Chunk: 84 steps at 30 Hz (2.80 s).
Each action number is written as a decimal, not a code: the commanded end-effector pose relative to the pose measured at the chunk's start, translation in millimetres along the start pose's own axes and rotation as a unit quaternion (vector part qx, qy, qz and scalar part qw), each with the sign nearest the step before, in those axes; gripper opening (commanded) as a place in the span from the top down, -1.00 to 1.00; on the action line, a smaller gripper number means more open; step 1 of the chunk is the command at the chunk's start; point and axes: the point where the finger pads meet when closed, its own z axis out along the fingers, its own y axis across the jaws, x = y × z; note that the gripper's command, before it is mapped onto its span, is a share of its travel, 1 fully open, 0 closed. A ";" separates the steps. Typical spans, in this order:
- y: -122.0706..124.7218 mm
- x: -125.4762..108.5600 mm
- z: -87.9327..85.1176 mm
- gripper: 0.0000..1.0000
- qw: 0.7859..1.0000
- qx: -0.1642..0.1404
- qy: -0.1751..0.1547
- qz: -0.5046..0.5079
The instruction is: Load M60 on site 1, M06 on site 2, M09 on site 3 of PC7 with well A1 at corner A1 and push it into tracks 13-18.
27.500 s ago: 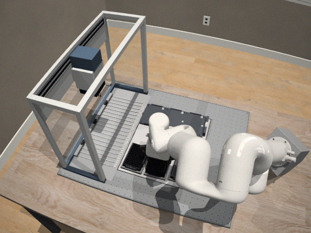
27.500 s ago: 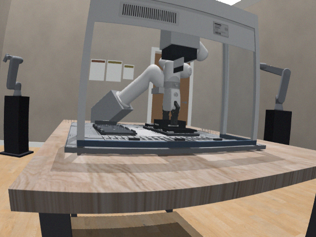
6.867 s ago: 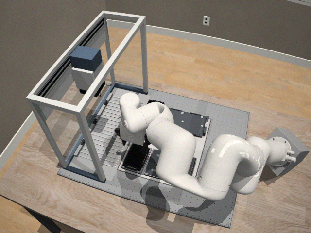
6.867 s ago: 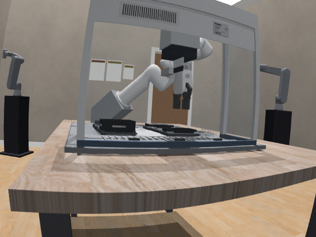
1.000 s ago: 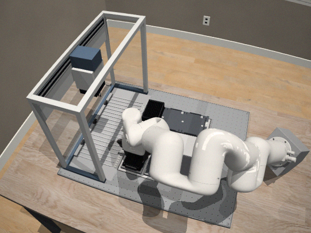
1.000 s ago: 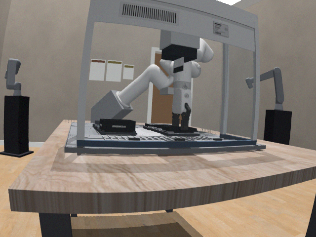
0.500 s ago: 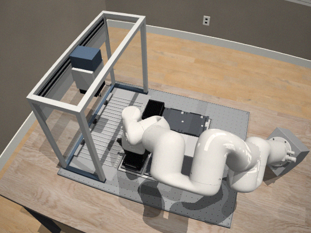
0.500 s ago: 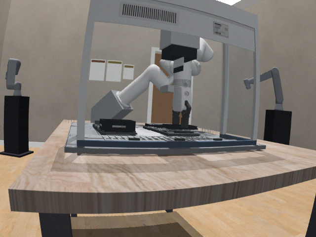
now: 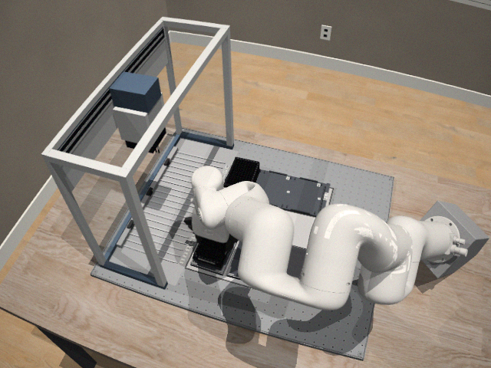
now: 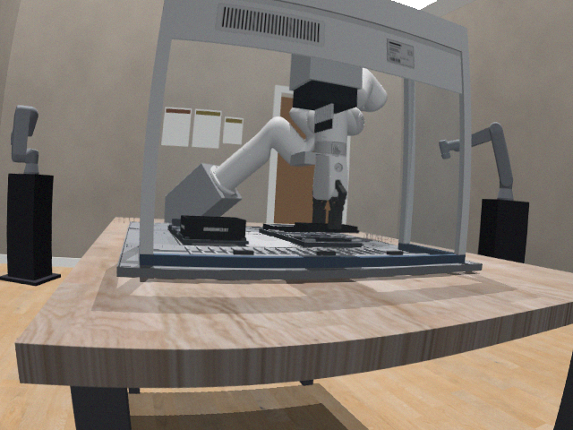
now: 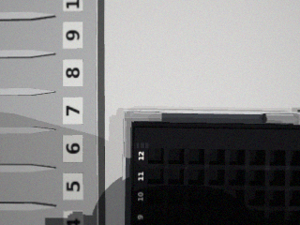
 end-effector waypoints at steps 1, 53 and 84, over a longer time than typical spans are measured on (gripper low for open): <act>-1.3 -0.3 -2.9 1.00 1.000 0.002 0.000 -0.001; -1.1 -0.3 -79.7 1.00 1.000 0.002 0.000 -0.001; 13.3 42.4 -92.3 1.00 0.989 0.001 0.001 -0.150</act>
